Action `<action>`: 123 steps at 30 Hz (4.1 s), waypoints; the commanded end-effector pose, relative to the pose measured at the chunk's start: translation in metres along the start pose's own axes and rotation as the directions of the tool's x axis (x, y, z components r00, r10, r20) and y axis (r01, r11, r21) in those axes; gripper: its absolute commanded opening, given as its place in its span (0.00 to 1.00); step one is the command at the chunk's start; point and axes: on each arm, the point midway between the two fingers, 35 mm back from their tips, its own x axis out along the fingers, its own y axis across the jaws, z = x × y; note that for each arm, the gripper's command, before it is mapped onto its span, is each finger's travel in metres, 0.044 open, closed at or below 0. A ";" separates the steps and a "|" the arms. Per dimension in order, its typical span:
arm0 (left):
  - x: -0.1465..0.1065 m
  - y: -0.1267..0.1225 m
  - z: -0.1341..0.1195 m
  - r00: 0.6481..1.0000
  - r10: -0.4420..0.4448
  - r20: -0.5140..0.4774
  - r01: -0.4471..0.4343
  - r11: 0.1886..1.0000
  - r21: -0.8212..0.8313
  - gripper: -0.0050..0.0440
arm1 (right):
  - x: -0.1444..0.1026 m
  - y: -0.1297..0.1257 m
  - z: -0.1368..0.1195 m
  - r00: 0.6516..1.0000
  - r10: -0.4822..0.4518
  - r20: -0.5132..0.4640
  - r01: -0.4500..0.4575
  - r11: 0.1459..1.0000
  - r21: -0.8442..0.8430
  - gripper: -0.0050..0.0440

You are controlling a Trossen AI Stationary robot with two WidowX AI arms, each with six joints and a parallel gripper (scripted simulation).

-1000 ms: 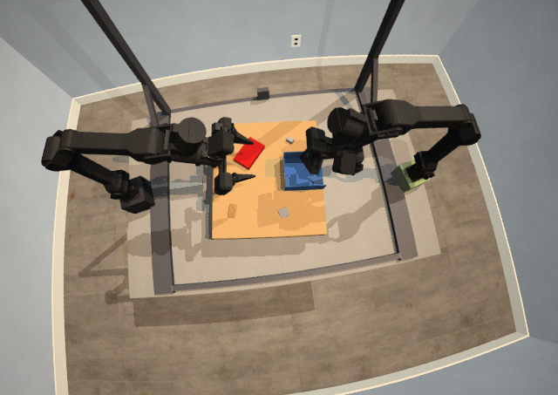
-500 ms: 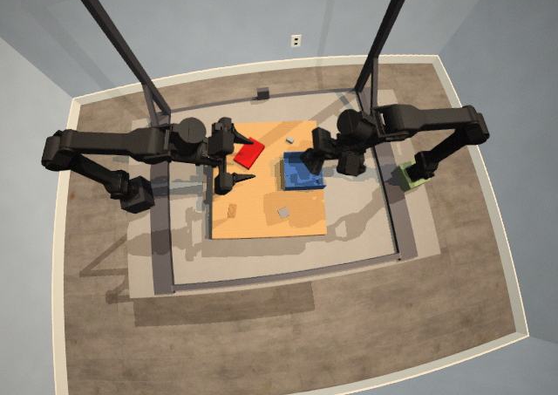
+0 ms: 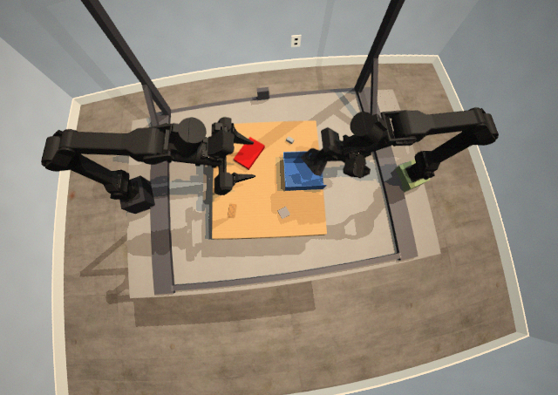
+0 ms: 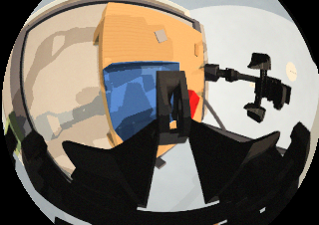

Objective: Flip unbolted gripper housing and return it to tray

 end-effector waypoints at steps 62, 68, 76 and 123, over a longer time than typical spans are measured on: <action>-0.003 0.050 -0.001 0.818 -0.576 -0.001 0.576 0.818 -0.004 0.34 | -0.005 0.001 0.009 1.000 0.005 0.024 -0.005 1.000 -0.003 1.00; -0.001 0.055 -0.001 0.788 -0.616 -0.001 0.616 0.788 -0.004 0.34 | -0.005 0.001 0.009 1.000 0.005 0.024 -0.005 1.000 -0.003 1.00; 0.000 0.058 -0.001 0.771 -0.637 -0.001 0.637 0.771 -0.004 0.34 | -0.005 0.001 0.009 1.000 0.005 0.024 -0.005 1.000 -0.003 1.00; 0.025 0.076 0.000 0.771 -0.637 -0.001 0.637 0.771 -0.004 0.34 | -0.005 0.001 0.009 1.000 0.005 0.024 -0.005 1.000 -0.003 1.00</action>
